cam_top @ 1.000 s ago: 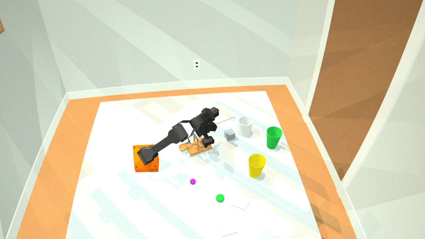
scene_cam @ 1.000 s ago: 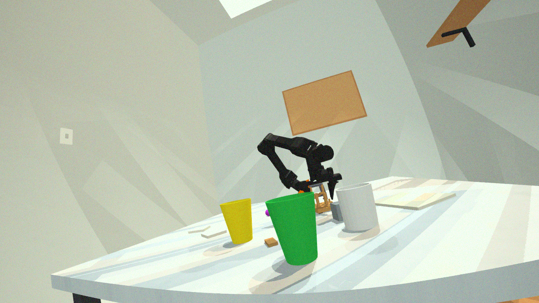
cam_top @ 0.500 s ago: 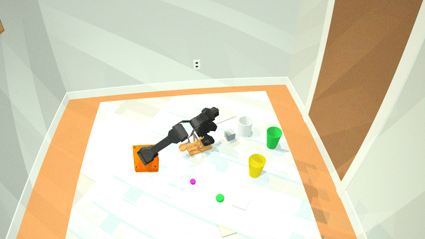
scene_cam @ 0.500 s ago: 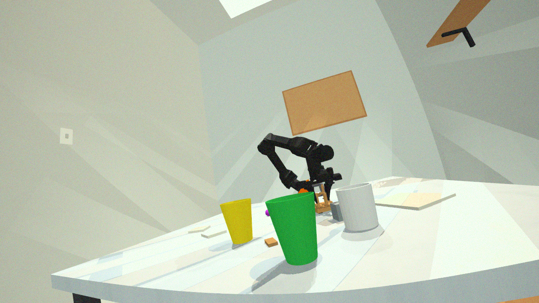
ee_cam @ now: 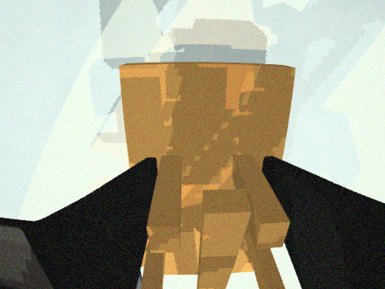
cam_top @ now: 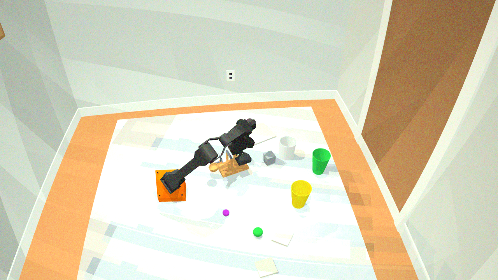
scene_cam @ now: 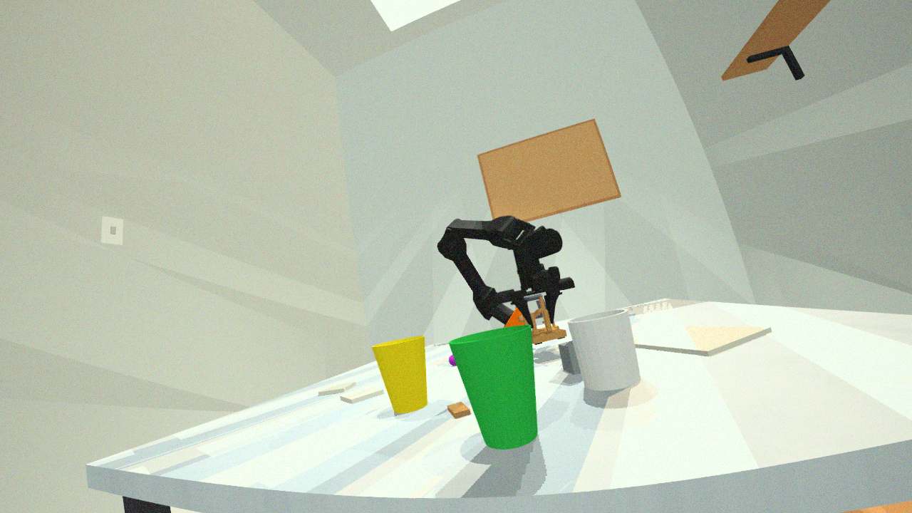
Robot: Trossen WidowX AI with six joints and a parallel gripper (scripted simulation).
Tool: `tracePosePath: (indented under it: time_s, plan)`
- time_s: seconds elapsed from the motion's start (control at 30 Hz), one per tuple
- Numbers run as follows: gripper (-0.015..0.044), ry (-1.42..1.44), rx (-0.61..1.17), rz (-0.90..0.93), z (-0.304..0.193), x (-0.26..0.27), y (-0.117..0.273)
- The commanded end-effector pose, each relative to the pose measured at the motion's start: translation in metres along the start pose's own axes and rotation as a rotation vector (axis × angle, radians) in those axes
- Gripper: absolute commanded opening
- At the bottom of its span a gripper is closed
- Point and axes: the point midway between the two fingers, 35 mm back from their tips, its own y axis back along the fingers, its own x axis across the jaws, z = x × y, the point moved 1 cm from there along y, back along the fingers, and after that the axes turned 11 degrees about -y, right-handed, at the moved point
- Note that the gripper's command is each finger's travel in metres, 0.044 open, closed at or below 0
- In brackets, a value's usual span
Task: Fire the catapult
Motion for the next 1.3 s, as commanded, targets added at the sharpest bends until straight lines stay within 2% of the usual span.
tracePosePath:
  time_s: [0.0, 0.77, 0.97, 1.27]
  plan:
    - [0.0, 0.003, -0.005, 0.003, 0.001, 0.001, -0.004]
    - [0.0, 0.005, -0.005, 0.001, 0.0, 0.001, -0.042]
    - [0.0, -0.001, 0.002, 0.002, 0.0, 0.0, -0.039]
    - [0.0236, -0.001, 0.002, 0.002, 0.0, 0.0, -0.039]
